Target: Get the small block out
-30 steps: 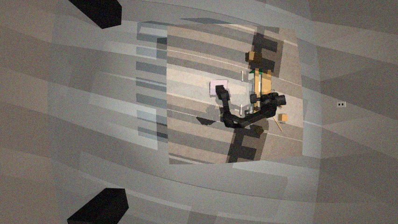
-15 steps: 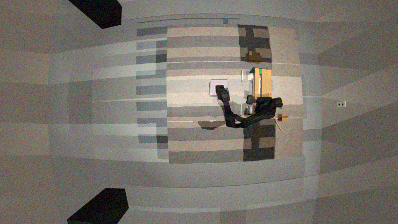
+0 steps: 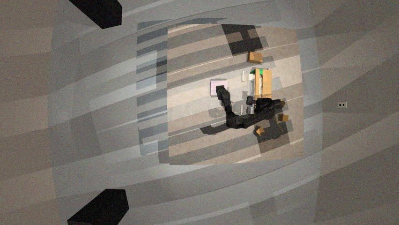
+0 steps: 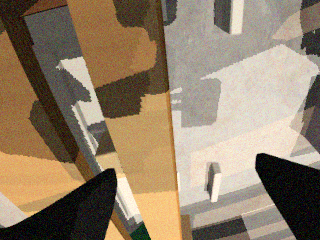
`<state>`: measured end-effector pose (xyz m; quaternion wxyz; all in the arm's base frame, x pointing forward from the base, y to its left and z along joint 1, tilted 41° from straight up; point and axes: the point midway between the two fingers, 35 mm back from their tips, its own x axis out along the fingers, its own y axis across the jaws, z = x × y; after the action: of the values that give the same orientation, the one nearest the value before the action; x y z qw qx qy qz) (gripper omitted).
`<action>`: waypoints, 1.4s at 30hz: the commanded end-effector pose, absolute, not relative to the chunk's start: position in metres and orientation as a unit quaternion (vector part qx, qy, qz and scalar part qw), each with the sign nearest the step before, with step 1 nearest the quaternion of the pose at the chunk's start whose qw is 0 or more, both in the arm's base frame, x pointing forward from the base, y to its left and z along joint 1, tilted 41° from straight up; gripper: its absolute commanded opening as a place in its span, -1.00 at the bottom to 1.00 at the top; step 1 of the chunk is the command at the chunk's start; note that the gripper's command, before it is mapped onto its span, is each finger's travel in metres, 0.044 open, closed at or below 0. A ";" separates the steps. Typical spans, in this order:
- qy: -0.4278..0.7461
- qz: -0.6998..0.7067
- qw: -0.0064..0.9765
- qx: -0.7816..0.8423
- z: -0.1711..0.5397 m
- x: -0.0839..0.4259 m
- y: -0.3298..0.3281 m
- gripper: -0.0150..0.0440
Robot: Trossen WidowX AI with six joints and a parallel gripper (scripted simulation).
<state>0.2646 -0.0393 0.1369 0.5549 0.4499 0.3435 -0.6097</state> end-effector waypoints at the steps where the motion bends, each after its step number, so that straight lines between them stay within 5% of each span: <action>1: 0.347 -0.609 0.555 0.449 0.131 0.265 -0.044 0.86; 42: 0.343 -0.610 0.555 0.449 0.089 0.267 -0.057 0.86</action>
<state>0.2667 -0.0634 0.0972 0.5572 0.4523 0.3405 -0.6074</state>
